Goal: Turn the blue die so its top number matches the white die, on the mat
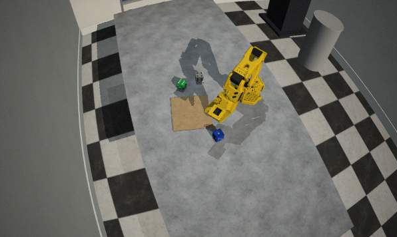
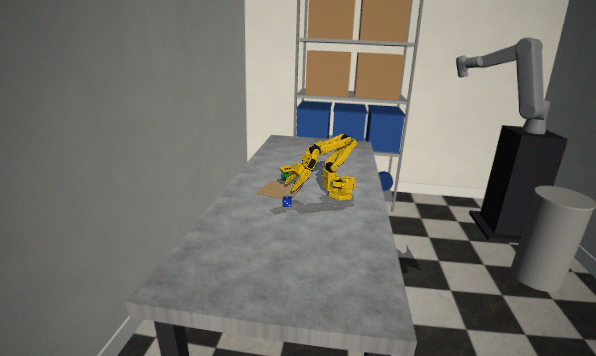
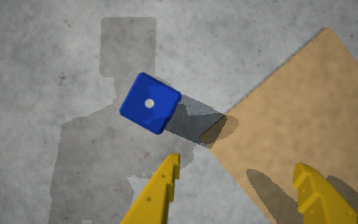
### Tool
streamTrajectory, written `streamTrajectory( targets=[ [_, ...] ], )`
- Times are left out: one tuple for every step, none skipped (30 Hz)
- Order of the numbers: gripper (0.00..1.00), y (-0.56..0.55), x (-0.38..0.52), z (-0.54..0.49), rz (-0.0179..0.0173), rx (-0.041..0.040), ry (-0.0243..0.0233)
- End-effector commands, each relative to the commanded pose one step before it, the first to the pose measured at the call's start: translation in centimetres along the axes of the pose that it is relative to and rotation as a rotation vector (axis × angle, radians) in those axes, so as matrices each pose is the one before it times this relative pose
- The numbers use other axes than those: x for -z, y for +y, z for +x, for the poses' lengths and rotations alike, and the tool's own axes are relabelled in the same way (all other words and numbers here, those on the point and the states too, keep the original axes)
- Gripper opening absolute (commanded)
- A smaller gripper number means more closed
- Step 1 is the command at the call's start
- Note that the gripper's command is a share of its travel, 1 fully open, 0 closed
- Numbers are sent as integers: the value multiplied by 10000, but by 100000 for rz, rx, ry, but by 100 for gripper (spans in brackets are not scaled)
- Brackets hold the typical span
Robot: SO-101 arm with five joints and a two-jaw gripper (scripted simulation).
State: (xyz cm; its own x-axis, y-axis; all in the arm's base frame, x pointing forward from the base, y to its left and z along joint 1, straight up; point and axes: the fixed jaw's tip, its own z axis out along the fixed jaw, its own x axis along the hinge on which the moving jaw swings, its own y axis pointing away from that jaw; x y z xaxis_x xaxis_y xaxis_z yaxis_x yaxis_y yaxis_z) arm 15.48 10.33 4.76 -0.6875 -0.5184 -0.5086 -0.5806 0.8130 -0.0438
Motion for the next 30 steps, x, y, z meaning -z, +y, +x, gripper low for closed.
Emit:
streamTrajectory(
  targets=[
    [35, 10019, 7134, -18411, -2522, 5323, -8390],
    [35, 1328, -65, -172, -389, 551, -36],
    [35, 987, -54, -135, -289, 410, -25],
    [35, 691, -36, -88, -199, 285, -18],
    [35, 429, -22, -57, -126, 177, -11],
    [35, 231, -13, -35, -66, 95, -7],
    [35, 84, -3, -9, -27, 37, 0],
    [35, 12, -1, -2, -3, 6, 0],
    [35, 0, 0, 0, 0, 0, 0],
    [35, 0, 0, 0, 0, 0, 0],
    [35, 2, 0, -2, 0, 0, 0],
    [35, 0, 0, 0, 0, 0, 0],
    [35, 0, 0, 0, 0, 0, 0],
    [35, 0, 0, 0, 0, 0, 0],
    [35, 0, 0, 0, 0, 0, 0],
    [35, 0, 0, 0, 0, 0, 0],
    [35, 0, 0, 0, 0, 0, 0],
    [35, 0, 0, 0, 0, 0, 0],
    [35, 0, 0, 0, 0, 0, 0],
    [35, 0, 0, 0, 0, 0, 0],
    [35, 0, 0, 0, 0, 0, 0],
    [35, 0, 0, 0, 0, 0, 0],
    [35, 0, 0, 0, 0, 0, 0],
    [35, 0, 0, 0, 0, 0, 0],
    [35, 0, 0, 0, 0, 0, 0],
    [35, 0, 0, 0, 0, 0, 0],
    [35, 0, 0, 0, 0, 0, 0],
    [35, 2067, 610, -4533, -528, 989, -2118],
    [35, 0, 0, 0, 0, 0, 0],
    [35, 0, 0, 0, 0, 0, 0]
  ],
)
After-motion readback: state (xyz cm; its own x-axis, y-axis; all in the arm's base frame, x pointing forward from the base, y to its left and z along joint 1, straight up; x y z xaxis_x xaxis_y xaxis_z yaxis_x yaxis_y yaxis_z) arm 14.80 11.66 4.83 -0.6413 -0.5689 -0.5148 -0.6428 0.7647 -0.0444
